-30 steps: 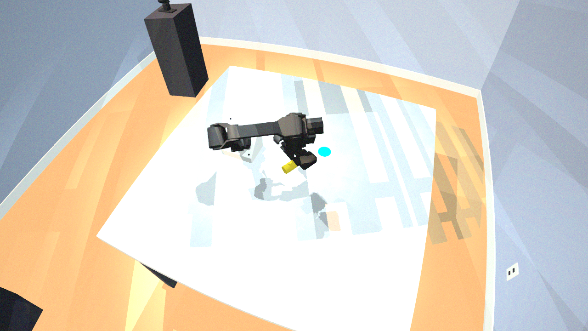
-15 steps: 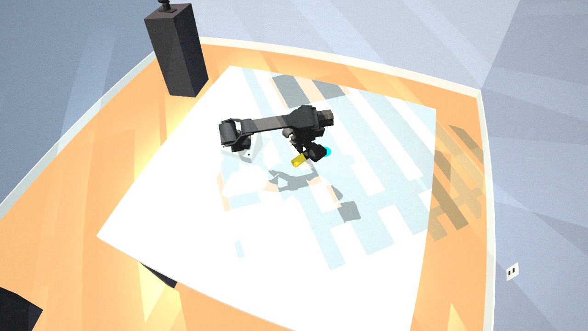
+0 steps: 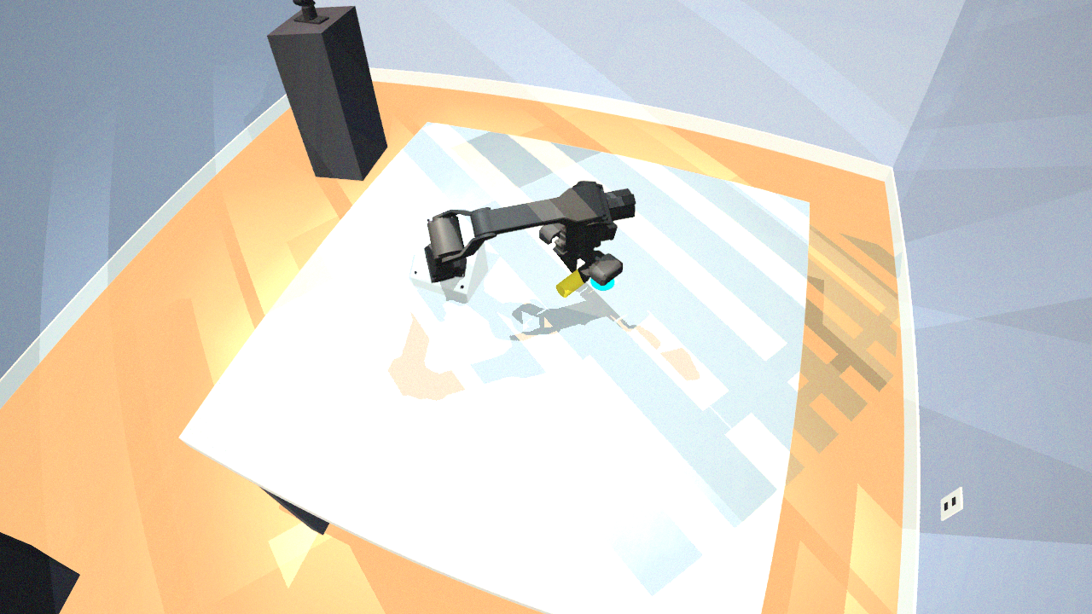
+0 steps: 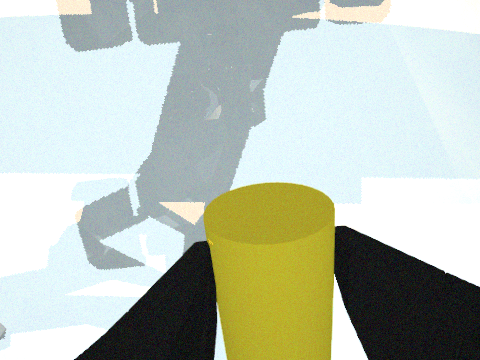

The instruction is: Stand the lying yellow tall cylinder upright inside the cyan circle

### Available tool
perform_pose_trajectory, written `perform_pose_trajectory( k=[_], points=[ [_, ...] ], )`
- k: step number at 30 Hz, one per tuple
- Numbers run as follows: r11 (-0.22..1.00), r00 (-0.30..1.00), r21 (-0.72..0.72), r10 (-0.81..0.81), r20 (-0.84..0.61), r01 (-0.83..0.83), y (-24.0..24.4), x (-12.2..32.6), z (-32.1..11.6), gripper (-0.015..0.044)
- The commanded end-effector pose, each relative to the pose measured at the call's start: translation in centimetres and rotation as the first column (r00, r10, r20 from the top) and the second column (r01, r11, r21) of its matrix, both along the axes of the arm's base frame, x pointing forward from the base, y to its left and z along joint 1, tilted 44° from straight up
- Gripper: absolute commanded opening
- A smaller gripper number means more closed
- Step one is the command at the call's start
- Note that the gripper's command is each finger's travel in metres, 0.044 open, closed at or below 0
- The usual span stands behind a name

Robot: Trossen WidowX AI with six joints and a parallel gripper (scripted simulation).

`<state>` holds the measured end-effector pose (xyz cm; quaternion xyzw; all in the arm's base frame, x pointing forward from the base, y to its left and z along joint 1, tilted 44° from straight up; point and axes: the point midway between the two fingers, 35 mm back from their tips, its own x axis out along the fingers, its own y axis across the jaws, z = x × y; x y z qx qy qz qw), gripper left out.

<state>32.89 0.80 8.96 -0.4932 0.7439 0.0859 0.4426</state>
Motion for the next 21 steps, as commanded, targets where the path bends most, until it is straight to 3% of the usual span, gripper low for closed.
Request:
perform_pose_trajectory(
  k=[1, 21],
  points=[
    [1.000, 1.000, 0.007, 0.007, 0.004, -0.007, 1.0, 0.7, -0.7, 0.0105],
    [0.999, 0.999, 0.004, 0.035, -0.031, -0.035, 5.1, 2.6, -5.2, 0.0105]
  ],
)
